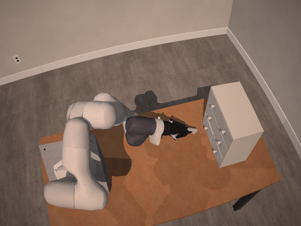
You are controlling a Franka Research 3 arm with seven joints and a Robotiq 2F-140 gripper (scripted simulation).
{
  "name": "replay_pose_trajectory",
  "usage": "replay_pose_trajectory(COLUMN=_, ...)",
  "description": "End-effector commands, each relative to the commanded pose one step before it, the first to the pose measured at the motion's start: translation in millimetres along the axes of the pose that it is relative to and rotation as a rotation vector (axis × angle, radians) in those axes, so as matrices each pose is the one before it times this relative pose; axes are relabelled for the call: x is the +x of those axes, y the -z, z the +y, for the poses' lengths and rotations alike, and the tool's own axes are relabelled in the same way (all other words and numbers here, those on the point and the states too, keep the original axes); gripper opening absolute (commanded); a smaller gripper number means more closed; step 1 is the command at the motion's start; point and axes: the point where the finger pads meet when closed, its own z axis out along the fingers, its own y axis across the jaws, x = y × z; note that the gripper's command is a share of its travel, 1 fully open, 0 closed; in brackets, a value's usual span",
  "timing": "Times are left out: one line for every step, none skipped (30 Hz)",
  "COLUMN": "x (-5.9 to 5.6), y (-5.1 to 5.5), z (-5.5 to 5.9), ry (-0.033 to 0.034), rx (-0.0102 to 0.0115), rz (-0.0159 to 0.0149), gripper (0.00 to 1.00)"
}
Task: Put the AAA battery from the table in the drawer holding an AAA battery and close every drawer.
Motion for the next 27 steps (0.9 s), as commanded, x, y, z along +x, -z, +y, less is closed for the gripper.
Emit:
replay_pose_trajectory(x=-6.03, y=5.64, z=-1.11, ry=-0.02015, rx=0.00194, rz=-0.01313, gripper=0.0)
replay_pose_trajectory(x=-2.04, y=3.36, z=0.0, ry=0.0, rx=0.0, rz=0.0, gripper=0.0)
replay_pose_trajectory(x=-2.96, y=4.89, z=0.0, ry=0.0, rx=0.0, rz=0.0, gripper=0.0)
replay_pose_trajectory(x=-3.89, y=6.42, z=0.0, ry=0.0, rx=0.0, rz=0.0, gripper=0.0)
replay_pose_trajectory(x=0.0, y=0.0, z=0.0, ry=0.0, rx=0.0, rz=0.0, gripper=0.0)
replay_pose_trajectory(x=0.0, y=0.0, z=0.0, ry=0.0, rx=0.0, rz=0.0, gripper=0.0)
replay_pose_trajectory(x=-4.75, y=7.83, z=0.0, ry=0.0, rx=0.0, rz=0.0, gripper=0.0)
replay_pose_trajectory(x=-5.5, y=9.06, z=0.0, ry=0.0, rx=0.0, rz=0.0, gripper=0.0)
replay_pose_trajectory(x=-6.03, y=9.93, z=0.0, ry=0.0, rx=0.00001, rz=0.0, gripper=0.0)
replay_pose_trajectory(x=-5.94, y=9.79, z=0.0, ry=0.0, rx=0.0, rz=0.0, gripper=0.0)
replay_pose_trajectory(x=-5.46, y=9.01, z=0.0, ry=0.0, rx=0.0, rz=0.0, gripper=0.0)
replay_pose_trajectory(x=-4.78, y=7.87, z=0.0, ry=0.0, rx=0.00001, rz=0.0, gripper=0.0)
replay_pose_trajectory(x=-3.94, y=6.49, z=0.0, ry=0.0, rx=0.0, rz=0.0, gripper=0.0)
replay_pose_trajectory(x=-3.01, y=4.97, z=0.0, ry=0.0, rx=0.0, rz=0.0, gripper=0.0)
replay_pose_trajectory(x=-2.07, y=3.42, z=0.0, ry=0.0, rx=0.0, rz=0.0, gripper=0.0)
replay_pose_trajectory(x=-1.2, y=1.98, z=0.0, ry=0.0, rx=0.0, rz=0.0, gripper=0.0)
replay_pose_trajectory(x=-0.49, y=0.83, z=0.0, ry=0.0, rx=-0.00001, rz=0.00001, gripper=0.0)
replay_pose_trajectory(x=-0.08, y=0.13, z=0.0, ry=0.0, rx=0.0, rz=0.0, gripper=0.0)
replay_pose_trajectory(x=-0.05, y=0.01, z=0.02, ry=-0.00004, rx=-0.00005, rz=-0.00004, gripper=0.0)
replay_pose_trajectory(x=-0.37, y=0.06, z=0.15, ry=-0.00028, rx=-0.00036, rz=-0.0003, gripper=0.0)
replay_pose_trajectory(x=-0.97, y=0.15, z=0.41, ry=-0.00074, rx=-0.00095, rz=-0.00079, gripper=0.0)
replay_pose_trajectory(x=0.0, y=0.0, z=0.0, ry=0.0, rx=0.0, rz=0.0, gripper=0.0)
replay_pose_trajectory(x=0.0, y=0.0, z=0.0, ry=0.0, rx=0.0, rz=0.0, gripper=0.0)
replay_pose_trajectory(x=-1.84, y=0.29, z=0.76, ry=-0.00139, rx=-0.00179, rz=-0.00149, gripper=0.0)
replay_pose_trajectory(x=-2.94, y=0.46, z=1.22, ry=-0.00222, rx=-0.00286, rz=-0.00239, gripper=0.0)
replay_pose_trajectory(x=-4.26, y=0.66, z=1.75, ry=-0.00321, rx=-0.00413, rz=-0.00346, gripper=0.0)
replay_pose_trajectory(x=-5.77, y=0.9, z=2.34, ry=-0.00434, rx=-0.00556, rz=-0.00468, gripper=0.0)
